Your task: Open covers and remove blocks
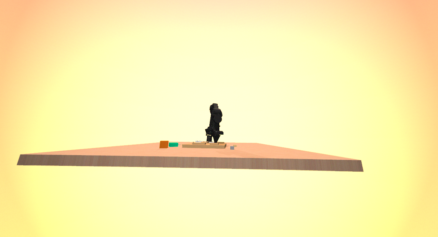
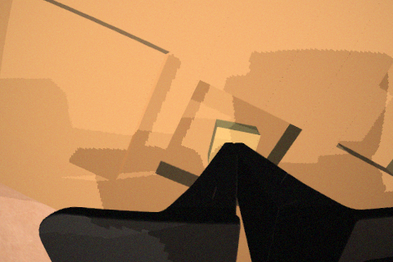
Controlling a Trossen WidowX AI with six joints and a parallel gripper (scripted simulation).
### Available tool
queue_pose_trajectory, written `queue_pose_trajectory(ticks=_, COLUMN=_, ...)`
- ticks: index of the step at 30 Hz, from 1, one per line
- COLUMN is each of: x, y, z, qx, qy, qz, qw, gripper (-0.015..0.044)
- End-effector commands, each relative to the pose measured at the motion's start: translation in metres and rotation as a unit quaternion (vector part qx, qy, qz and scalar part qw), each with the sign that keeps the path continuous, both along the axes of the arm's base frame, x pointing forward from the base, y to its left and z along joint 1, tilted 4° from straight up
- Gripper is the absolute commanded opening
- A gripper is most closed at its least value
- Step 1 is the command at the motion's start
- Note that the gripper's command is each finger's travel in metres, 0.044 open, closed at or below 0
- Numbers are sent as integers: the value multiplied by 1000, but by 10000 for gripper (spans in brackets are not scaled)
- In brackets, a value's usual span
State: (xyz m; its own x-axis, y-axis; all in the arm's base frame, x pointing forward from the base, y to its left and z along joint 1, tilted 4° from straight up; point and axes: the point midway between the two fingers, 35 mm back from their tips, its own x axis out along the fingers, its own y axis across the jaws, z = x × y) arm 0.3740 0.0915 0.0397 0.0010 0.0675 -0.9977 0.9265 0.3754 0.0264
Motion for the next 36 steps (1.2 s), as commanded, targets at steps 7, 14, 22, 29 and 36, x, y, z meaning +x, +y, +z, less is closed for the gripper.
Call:
queue_pose_trajectory(ticks=7, x=0, y=-1, z=9, qx=-1, qy=-37, qz=439, qw=898, gripper=0)
queue_pose_trajectory(ticks=14, x=-1, y=-1, z=11, qx=-3, qy=-49, qz=628, qw=777, gripper=0)
queue_pose_trajectory(ticks=22, x=-1, y=-1, z=11, qx=-3, qy=-49, qz=628, qw=777, gripper=0)
queue_pose_trajectory(ticks=29, x=-2, y=-2, z=5, qx=0, qy=-41, qz=620, qw=784, gripper=0)
queue_pose_trajectory(ticks=36, x=-1, y=0, z=1, qx=-2, qy=-46, qz=625, qw=779, gripper=0)
